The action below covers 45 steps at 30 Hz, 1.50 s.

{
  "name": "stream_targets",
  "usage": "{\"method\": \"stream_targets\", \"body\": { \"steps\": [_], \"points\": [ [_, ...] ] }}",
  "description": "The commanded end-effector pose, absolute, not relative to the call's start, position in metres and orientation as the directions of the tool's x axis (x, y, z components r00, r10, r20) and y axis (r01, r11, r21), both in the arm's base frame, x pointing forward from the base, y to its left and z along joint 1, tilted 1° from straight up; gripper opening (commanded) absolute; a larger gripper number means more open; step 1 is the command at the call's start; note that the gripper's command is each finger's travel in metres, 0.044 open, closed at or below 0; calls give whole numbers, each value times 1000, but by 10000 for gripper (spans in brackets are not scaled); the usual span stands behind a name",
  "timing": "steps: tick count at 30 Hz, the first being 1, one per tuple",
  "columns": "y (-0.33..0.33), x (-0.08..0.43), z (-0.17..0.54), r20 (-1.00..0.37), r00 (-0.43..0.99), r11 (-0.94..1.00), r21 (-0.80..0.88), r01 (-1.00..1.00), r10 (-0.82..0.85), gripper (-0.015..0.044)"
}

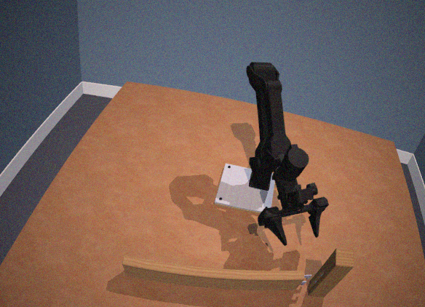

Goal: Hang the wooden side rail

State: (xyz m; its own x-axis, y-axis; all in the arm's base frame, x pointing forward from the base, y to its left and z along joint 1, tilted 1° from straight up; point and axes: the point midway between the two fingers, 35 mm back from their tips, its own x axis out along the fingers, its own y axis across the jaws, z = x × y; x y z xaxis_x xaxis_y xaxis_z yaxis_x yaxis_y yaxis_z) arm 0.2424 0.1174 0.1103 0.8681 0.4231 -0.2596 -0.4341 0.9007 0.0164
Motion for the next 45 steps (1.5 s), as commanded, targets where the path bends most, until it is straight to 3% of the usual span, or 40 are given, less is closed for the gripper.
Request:
{"method": "stream_targets", "body": {
  "steps": [1, 14, 20, 26, 30, 45],
  "points": [
    [118, 240, 107, -267, 863, 897, 12, -442, 429, 440],
    [119, 244, 108, -292, 852, 889, -8, -458, 436, 440],
    [120, 274, 117, -478, 722, 783, -108, -613, 499, 440],
    [111, 297, 137, -576, 558, 638, -81, -766, 597, 440],
    [101, 308, 155, -577, 475, 558, -39, -829, 665, 440],
    [101, 308, 156, -576, 471, 555, -36, -831, 668, 440]
  ]
}}
